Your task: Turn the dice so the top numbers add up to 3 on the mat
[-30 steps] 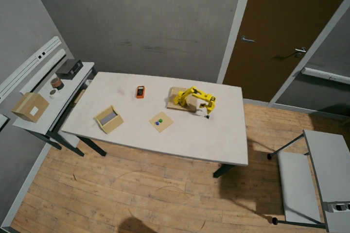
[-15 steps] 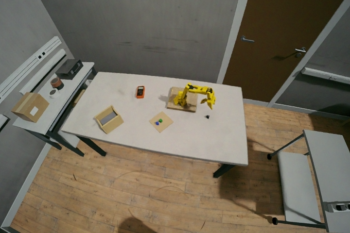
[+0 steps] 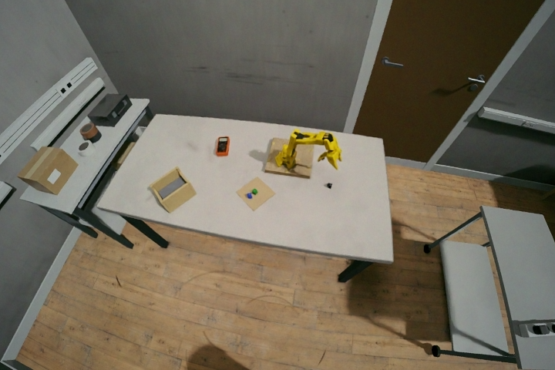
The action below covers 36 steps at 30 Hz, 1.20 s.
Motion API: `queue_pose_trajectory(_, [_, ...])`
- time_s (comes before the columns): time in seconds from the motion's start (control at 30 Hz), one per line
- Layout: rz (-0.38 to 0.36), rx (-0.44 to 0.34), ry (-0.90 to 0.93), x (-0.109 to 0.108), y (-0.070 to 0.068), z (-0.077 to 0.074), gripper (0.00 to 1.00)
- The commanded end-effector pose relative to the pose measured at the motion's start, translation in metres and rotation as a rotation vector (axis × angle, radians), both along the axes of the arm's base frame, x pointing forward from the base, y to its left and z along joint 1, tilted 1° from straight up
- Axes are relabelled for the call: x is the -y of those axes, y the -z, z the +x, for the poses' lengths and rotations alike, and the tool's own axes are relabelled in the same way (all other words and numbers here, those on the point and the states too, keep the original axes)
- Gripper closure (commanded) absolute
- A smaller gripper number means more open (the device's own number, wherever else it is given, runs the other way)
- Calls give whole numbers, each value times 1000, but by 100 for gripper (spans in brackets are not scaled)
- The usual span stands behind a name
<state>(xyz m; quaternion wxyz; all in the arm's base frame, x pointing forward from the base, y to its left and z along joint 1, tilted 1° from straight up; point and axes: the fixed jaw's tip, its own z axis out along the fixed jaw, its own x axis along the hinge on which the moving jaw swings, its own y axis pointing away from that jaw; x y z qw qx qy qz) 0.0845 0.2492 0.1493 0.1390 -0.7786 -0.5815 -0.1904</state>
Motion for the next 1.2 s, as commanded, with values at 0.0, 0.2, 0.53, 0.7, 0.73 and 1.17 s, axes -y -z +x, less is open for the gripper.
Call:
queue_pose_trajectory(0.0, [18, 7, 2, 2, -6, 1, 72])
queue_pose_trajectory(0.2, [23, -9, 33, 2, -5, 1, 72])
queue_pose_trajectory(0.53, [41, -67, 146, 3, -4, 0, 72])
queue_pose_trajectory(0.7, [59, -126, 262, 4, -2, 0, 72])
queue_pose_trajectory(0.73, [63, -139, 289, 4, -1, -1, 72])
queue_pose_trajectory(1.17, [117, -317, 639, 7, 4, -4, 72])
